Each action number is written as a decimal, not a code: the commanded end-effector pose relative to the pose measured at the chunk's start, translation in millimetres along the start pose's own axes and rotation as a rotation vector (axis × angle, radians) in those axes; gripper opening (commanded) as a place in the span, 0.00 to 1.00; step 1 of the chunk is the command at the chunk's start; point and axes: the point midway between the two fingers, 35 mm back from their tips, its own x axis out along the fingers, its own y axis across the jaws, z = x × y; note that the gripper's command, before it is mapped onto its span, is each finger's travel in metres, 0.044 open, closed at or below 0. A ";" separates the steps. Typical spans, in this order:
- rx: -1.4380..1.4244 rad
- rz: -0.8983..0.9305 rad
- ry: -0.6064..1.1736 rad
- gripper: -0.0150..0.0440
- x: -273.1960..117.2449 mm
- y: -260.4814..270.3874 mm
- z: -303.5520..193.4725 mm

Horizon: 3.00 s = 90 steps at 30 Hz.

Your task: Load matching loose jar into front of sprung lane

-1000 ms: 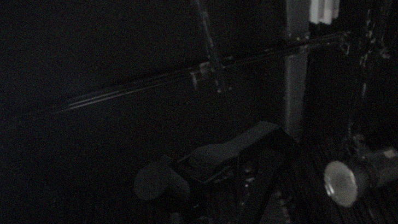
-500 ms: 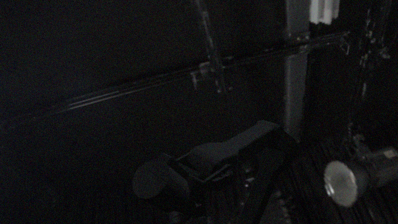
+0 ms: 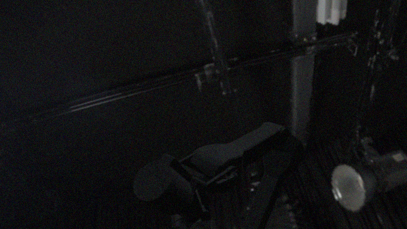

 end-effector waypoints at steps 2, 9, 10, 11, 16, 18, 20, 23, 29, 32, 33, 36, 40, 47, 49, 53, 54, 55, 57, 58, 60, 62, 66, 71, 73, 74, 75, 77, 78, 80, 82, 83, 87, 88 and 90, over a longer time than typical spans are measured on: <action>-0.015 0.002 -0.018 0.25 -2.0 2.3 9.7; -0.015 0.002 -0.018 0.25 -2.3 2.6 12.6; -0.015 0.002 -0.018 0.25 -2.3 2.6 13.1; -0.015 0.002 -0.018 0.25 -2.4 2.7 13.5; -0.015 0.002 -0.018 0.25 -2.6 2.9 15.6; -0.015 0.002 -0.018 0.25 -2.7 3.0 16.4; -0.015 0.002 -0.018 0.25 -2.9 3.1 17.3; -0.015 0.002 -0.018 0.25 -3.2 3.2 18.5; -0.015 0.002 -0.018 0.25 -3.7 3.5 21.0; -0.015 0.002 -0.018 0.25 -4.0 3.7 22.3; -0.015 0.002 -0.018 0.25 -4.1 3.7 22.7; -0.015 0.002 -0.019 0.25 -4.4 3.8 23.9; -0.015 0.002 -0.019 0.25 -5.0 4.0 25.4; -0.015 0.002 -0.019 0.25 -6.1 4.3 28.1; -0.015 0.002 -0.019 0.25 -6.4 4.4 28.9; -0.016 0.002 -0.019 0.25 -7.0 4.6 30.4; -0.016 0.002 -0.019 0.25 -7.2 4.6 30.8; -0.016 0.002 -0.019 0.25 -7.3 4.7 31.2; -0.016 0.002 -0.019 0.25 -7.7 4.7 31.9; -0.016 0.002 -0.019 0.25 -7.8 4.8 32.3; -0.016 0.002 -0.019 0.25 -8.1 4.9 33.0; -0.016 0.002 -0.019 0.25 -8.5 5.0 33.8; -0.016 0.002 -0.019 0.25 -8.8 4.5 34.6; -0.016 0.002 -0.019 0.25 -8.8 4.0 34.7; -0.016 0.002 -0.019 0.25 -8.8 4.0 34.7; -0.016 0.002 -0.019 0.25 -8.8 4.0 34.7; -0.016 0.002 -0.019 0.25 -8.8 4.0 34.7; -0.016 0.002 -0.019 0.25 -8.5 4.0 34.8; -0.016 0.002 -0.019 0.25 -8.3 4.0 34.8; -0.016 0.002 -0.019 0.25 -7.9 4.0 34.8; -0.016 0.002 -0.019 0.25 -7.8 4.0 34.8; -0.016 0.002 -0.019 0.25 -7.8 4.0 34.8; -0.016 0.002 -0.019 0.25 -7.8 4.0 34.8; -0.016 0.002 -0.019 0.25 -7.8 4.0 34.8; -0.016 0.002 -0.019 0.25 -7.8 4.0 34.8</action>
